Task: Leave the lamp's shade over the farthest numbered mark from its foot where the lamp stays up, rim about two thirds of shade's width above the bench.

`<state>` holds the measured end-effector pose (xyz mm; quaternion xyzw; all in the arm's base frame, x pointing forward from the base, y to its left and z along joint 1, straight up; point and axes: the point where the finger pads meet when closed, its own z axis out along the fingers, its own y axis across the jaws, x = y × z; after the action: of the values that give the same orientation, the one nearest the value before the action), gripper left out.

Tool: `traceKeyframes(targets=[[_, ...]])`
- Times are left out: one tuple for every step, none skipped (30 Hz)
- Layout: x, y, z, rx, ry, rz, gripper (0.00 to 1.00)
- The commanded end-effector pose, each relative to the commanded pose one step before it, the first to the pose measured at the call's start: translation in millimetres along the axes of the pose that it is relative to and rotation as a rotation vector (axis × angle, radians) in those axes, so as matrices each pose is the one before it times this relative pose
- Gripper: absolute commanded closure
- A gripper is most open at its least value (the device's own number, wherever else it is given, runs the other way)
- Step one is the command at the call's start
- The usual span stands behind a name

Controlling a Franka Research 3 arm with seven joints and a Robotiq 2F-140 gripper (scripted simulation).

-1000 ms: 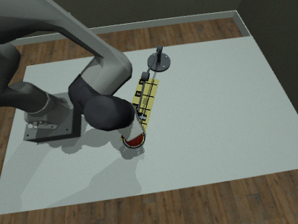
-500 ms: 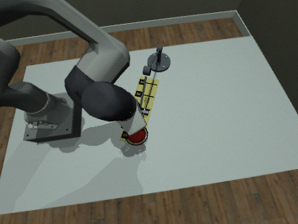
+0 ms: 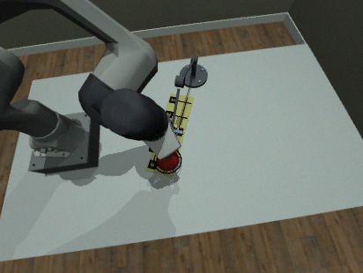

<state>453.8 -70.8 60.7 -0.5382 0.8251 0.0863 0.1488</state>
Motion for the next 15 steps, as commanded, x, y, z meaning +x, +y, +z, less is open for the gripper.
traceKeyframes(targets=[[-17.7, 1.25, -0.81, -0.01053, -0.00765, -0.00451, 0.9], [-1.14, -0.23, -0.47, 0.00001, 0.00021, -0.00004, 0.9], [-1.14, -0.23, -0.47, 0.00001, 0.00021, -0.00004, 0.9], [-1.14, -0.23, -0.47, 0.00001, 0.00021, -0.00004, 0.9], [-1.14, -0.23, -0.48, 0.00001, 0.00021, -0.00004, 0.9], [-1.14, -0.23, -0.48, 0.00001, 0.00021, -0.00004, 0.9], [-1.14, -0.23, -0.48, 0.00001, 0.00021, -0.00004, 0.9], [-1.14, -0.23, -0.48, 0.00001, 0.00021, -0.00004, 0.9], [-1.14, -0.23, -0.48, 0.00001, 0.00021, -0.00004, 0.9], [-1.14, -0.23, -0.48, 0.00001, 0.00021, -0.00004, 0.9], [-1.14, -0.23, -0.48, 0.00001, 0.00021, -0.00004, 0.9], [-1.14, -0.23, -0.48, 0.00001, 0.00021, -0.00004, 0.9], [-1.14, -0.23, -0.48, 0.00001, 0.00021, -0.00004, 0.9], [-1.14, -0.23, -0.48, 0.00001, 0.00021, -0.00004, 0.9], [-1.14, -0.23, -0.48, 0.00001, 0.00021, -0.00004, 0.9]])
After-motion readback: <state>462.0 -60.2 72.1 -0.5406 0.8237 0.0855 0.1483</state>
